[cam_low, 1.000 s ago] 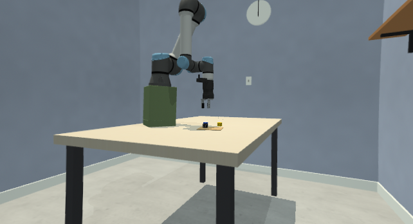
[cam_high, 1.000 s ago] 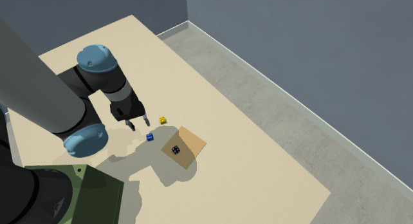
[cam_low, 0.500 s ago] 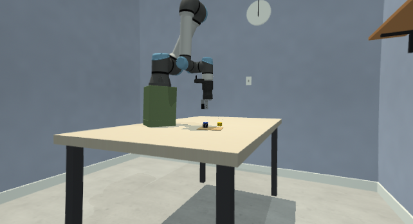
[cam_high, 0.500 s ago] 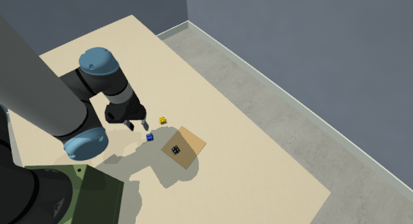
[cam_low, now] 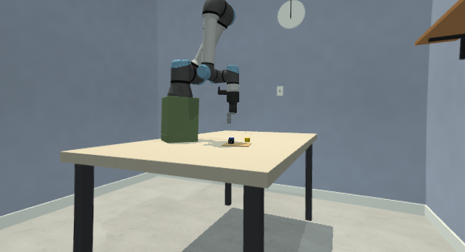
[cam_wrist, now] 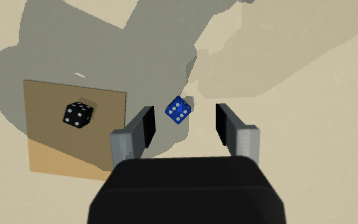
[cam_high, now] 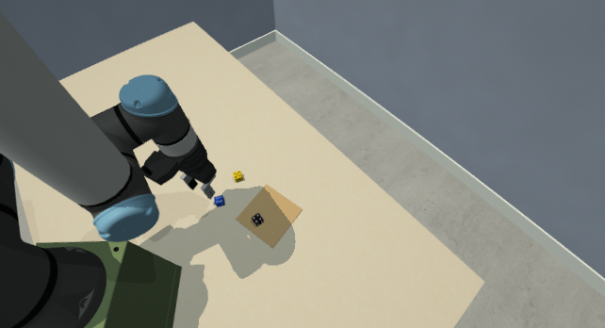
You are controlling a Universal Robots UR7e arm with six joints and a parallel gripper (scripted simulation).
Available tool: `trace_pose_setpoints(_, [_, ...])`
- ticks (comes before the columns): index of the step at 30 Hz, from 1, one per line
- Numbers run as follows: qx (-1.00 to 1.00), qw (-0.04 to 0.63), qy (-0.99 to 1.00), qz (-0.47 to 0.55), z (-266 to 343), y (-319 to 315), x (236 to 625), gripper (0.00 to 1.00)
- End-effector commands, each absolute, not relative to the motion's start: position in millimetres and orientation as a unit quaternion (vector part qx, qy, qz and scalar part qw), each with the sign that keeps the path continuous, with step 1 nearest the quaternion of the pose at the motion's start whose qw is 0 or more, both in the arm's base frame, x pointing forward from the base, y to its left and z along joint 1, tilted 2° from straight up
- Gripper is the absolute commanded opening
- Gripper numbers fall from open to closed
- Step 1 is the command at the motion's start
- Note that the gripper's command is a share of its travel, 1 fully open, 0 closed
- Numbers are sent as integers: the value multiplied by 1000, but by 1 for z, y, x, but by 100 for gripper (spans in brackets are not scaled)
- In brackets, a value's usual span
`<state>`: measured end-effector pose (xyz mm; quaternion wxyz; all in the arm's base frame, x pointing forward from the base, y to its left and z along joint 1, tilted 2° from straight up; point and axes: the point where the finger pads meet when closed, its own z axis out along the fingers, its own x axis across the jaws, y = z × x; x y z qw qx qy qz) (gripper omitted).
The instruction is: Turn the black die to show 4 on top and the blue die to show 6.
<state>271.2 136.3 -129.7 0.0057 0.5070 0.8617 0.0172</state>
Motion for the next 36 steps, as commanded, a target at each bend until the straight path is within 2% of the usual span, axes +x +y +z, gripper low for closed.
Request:
trace_pose_setpoints(1, [565,5,825,18,-131,137,270,100])
trace_pose_setpoints(21, [787,-2,616,16,-138,141,267,100])
trace_pose_setpoints(36, [932,-7,362,13,-145,143,273,100])
